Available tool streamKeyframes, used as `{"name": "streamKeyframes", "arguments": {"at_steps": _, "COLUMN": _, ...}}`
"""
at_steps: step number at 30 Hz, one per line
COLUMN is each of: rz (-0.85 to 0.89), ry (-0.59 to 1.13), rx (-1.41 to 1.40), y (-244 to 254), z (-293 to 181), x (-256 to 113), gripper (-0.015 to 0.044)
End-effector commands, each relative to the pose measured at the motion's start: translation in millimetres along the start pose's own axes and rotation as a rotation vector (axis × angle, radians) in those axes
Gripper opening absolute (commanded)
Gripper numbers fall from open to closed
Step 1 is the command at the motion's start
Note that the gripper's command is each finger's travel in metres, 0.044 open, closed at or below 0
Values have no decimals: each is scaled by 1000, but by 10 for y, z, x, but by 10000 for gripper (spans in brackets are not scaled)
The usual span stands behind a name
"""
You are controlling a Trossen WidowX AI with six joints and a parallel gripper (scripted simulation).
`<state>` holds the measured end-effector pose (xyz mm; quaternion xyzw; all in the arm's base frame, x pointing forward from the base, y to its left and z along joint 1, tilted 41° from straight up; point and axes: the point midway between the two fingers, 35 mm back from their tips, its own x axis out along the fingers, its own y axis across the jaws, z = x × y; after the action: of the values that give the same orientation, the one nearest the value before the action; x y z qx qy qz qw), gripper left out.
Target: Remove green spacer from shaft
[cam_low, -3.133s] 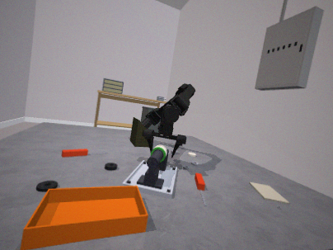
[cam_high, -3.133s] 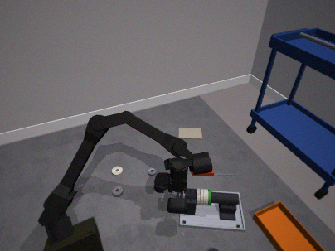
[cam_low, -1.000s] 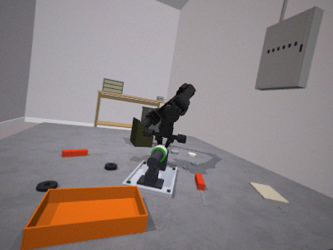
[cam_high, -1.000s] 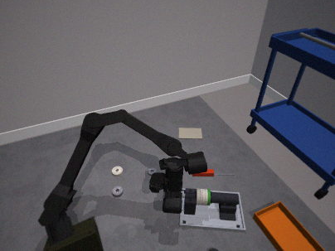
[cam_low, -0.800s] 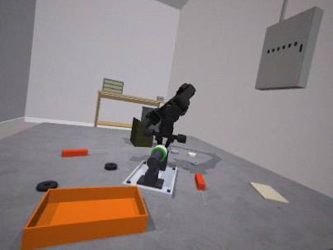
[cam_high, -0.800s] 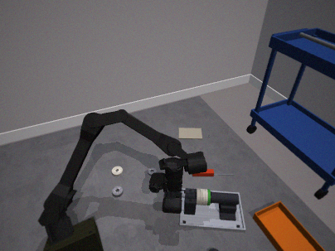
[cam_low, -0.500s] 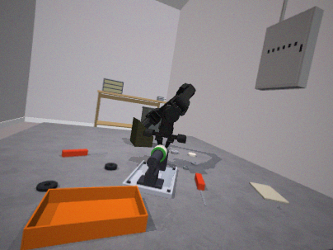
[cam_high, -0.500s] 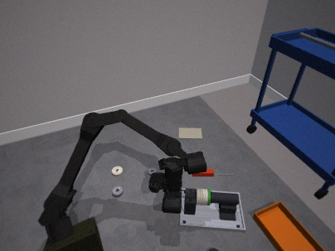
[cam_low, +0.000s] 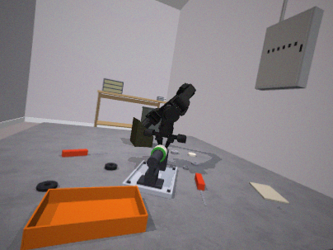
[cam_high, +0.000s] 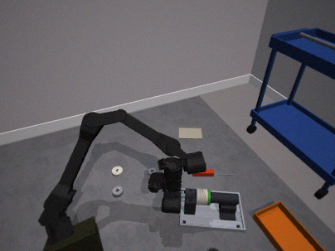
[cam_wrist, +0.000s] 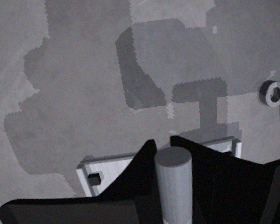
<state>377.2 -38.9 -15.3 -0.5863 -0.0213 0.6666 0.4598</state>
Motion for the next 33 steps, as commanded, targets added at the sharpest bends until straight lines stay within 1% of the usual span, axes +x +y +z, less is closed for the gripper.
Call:
{"name": "streamKeyframes", "arguments": {"at_steps": 1, "rz": -2, "ry": -3, "rx": 2, "y": -3, "z": 15, "x": 0, "gripper": 0}}
{"name": "streamKeyframes", "arguments": {"at_steps": 33, "rz": -2, "ry": -3, "rx": 2, "y": -2, "z": 57, "x": 0, "gripper": 0}}
